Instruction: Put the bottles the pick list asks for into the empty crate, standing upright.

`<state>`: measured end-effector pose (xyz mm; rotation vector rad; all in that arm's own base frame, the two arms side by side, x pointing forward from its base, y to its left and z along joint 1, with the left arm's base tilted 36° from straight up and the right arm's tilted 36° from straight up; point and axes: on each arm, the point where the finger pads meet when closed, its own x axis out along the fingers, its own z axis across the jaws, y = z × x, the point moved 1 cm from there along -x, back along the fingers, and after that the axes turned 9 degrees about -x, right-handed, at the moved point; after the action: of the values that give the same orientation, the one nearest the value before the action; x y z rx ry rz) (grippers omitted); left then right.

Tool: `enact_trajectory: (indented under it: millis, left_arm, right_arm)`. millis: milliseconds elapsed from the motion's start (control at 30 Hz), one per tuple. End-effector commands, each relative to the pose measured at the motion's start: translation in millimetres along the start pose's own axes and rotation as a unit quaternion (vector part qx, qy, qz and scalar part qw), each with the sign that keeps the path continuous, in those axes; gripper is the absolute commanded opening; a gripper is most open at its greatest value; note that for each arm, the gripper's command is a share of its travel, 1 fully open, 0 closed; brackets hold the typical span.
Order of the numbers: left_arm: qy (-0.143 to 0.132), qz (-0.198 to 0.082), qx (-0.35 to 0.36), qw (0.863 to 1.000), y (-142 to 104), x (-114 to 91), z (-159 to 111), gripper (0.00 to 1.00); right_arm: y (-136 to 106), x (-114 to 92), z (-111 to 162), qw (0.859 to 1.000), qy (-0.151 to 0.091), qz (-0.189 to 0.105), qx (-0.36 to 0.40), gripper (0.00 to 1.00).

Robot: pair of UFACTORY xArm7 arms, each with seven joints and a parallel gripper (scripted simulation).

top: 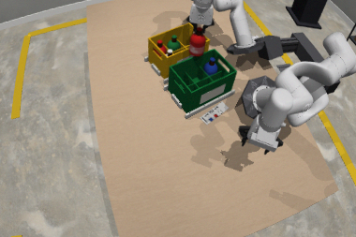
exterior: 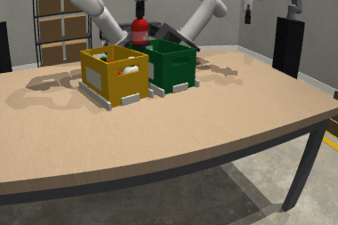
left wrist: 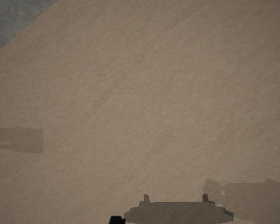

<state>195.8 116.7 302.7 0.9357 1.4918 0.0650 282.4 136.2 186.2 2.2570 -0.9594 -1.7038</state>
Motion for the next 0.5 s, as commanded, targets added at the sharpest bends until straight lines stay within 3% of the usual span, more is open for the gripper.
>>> enact_trajectory:
  millis: [0, 467]
  left_arm:
    - [-0.001, 0.001, 0.000, 1.000, 0.7, -1.1, 0.3, 1.00]
    - [-0.001, 0.001, 0.000, 1.000, 0.7, -1.1, 0.3, 1.00]
  right_arm:
    - [-8.9, -1.4, 1.2, 1.000, 0.001, -0.001, 0.000, 0.00]
    - [-32.5, -1.4, 5.7, 1.000, 0.001, -0.002, 0.000, 0.00]
